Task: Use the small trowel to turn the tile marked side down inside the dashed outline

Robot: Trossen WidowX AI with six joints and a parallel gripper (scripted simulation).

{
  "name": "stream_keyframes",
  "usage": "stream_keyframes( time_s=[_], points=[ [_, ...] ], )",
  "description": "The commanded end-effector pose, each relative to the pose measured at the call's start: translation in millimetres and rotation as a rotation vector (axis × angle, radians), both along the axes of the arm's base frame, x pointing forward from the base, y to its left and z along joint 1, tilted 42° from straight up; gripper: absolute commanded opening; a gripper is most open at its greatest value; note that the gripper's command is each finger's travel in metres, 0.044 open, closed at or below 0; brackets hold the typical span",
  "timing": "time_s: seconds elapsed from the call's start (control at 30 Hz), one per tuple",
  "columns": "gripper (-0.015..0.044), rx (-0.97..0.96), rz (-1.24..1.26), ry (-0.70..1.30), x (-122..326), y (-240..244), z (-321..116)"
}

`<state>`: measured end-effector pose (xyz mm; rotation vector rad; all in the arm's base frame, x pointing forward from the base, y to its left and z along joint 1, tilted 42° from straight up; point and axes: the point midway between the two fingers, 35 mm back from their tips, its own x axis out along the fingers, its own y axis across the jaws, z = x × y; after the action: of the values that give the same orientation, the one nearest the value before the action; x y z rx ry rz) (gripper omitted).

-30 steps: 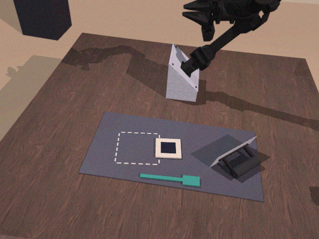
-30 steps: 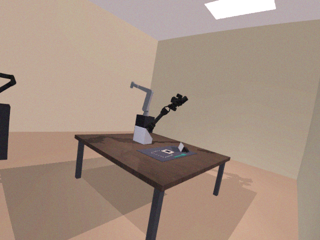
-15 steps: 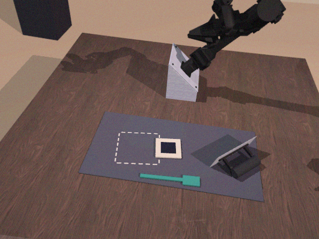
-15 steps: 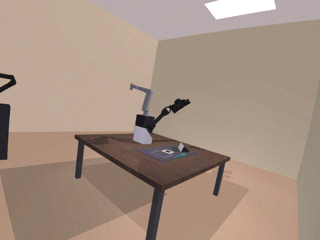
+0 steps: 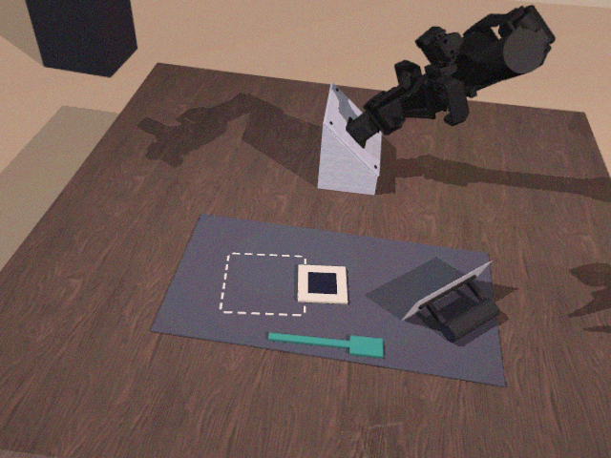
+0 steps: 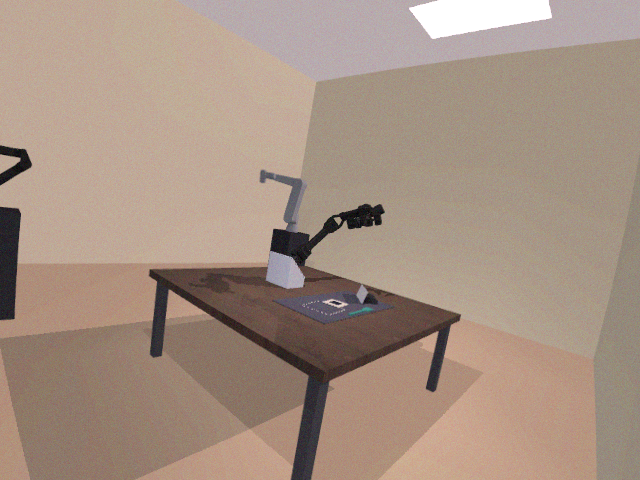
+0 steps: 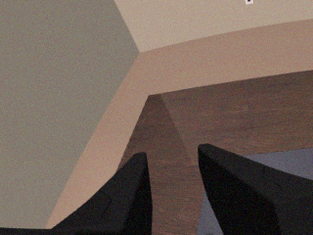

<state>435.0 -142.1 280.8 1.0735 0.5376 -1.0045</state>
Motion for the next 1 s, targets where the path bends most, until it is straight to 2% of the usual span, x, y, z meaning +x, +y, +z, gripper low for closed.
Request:
stream_keyframes(
  time_s=[0.0, 0.97],
  points=[
    [0.01, -0.017, 0.113, 0.041, 5, 14, -5],
    [0.01, -0.228, 1.062, 0.242, 27, 128, -27]
  ],
)
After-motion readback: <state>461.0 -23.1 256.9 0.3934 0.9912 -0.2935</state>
